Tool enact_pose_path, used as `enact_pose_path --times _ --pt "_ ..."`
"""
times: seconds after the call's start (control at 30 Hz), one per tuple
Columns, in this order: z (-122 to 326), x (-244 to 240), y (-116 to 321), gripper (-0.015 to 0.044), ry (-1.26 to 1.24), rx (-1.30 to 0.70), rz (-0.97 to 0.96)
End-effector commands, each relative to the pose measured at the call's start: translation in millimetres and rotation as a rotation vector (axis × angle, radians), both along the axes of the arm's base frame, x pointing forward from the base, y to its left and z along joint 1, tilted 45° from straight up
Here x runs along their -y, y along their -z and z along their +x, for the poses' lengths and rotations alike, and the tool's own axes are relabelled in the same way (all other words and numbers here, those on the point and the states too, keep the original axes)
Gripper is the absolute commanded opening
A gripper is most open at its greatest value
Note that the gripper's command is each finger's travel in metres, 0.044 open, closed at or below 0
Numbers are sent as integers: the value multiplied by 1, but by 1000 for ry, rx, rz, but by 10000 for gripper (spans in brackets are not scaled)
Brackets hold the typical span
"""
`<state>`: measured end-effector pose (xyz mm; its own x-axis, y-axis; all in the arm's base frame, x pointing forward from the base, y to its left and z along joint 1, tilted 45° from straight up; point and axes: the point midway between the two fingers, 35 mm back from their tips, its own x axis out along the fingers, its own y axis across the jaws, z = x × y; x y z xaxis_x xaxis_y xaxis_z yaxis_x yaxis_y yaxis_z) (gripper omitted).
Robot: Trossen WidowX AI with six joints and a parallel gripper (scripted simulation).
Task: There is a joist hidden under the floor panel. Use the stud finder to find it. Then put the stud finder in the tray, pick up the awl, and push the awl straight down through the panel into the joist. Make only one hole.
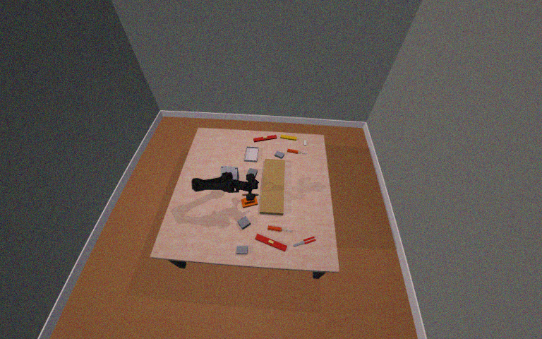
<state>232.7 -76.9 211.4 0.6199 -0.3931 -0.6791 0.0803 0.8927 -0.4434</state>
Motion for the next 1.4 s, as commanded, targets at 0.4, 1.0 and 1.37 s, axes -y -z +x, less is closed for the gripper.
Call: enact_pose_path --times 0.4,1.0,1.37 --pt "-74 77 68 440 83 -591 -312" --pt "-68 71 76 440 82 -591 -311" --pt "-69 83 89 440 83 -591 -308"
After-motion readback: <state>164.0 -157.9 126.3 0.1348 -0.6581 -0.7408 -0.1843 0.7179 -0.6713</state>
